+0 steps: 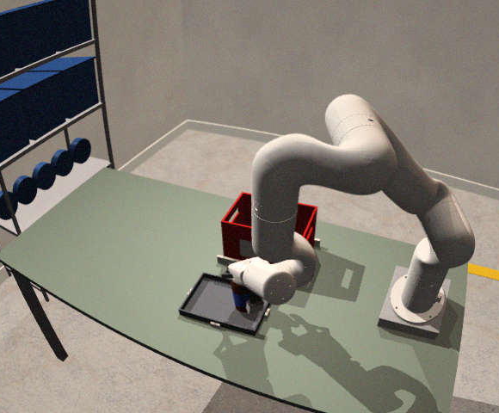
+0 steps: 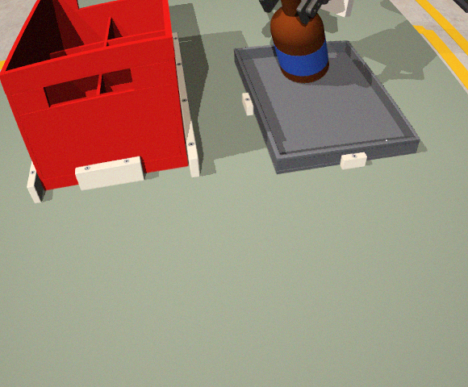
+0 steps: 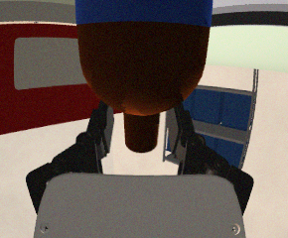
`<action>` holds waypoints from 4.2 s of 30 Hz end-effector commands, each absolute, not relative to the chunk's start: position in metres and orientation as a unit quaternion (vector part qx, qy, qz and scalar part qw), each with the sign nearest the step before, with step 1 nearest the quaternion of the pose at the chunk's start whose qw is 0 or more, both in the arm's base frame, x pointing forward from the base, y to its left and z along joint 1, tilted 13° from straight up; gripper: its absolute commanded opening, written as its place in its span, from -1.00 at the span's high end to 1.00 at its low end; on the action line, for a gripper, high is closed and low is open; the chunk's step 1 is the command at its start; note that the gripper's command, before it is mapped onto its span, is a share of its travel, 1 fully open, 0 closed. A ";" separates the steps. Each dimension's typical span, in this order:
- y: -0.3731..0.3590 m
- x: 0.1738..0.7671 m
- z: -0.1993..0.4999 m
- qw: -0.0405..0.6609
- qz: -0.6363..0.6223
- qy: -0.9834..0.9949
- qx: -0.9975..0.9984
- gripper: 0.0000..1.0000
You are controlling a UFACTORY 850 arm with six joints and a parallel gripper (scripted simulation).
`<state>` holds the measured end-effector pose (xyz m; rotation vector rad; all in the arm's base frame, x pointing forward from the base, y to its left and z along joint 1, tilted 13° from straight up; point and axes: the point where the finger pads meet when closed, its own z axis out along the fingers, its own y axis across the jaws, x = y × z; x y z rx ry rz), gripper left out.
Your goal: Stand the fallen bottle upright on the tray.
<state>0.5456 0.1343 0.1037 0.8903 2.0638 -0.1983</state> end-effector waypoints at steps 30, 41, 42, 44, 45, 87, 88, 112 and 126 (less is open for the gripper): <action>0.134 0.546 0.104 0.428 -0.079 0.826 0.357 -1.00; 0.134 0.546 0.104 0.428 -0.079 0.826 0.357 -1.00; 0.134 0.546 0.104 0.428 -0.079 0.826 0.357 -1.00; 0.134 0.546 0.104 0.428 -0.079 0.826 0.357 -1.00; 0.134 0.546 0.104 0.428 -0.079 0.826 0.357 -1.00; 0.126 0.546 0.140 0.428 -0.079 0.826 0.357 -1.00; 0.126 0.546 0.140 0.428 -0.079 0.826 0.357 -1.00; 0.114 0.546 0.189 0.428 -0.079 0.826 0.357 -1.00; 0.111 0.546 0.200 0.428 -0.079 0.826 0.357 -1.00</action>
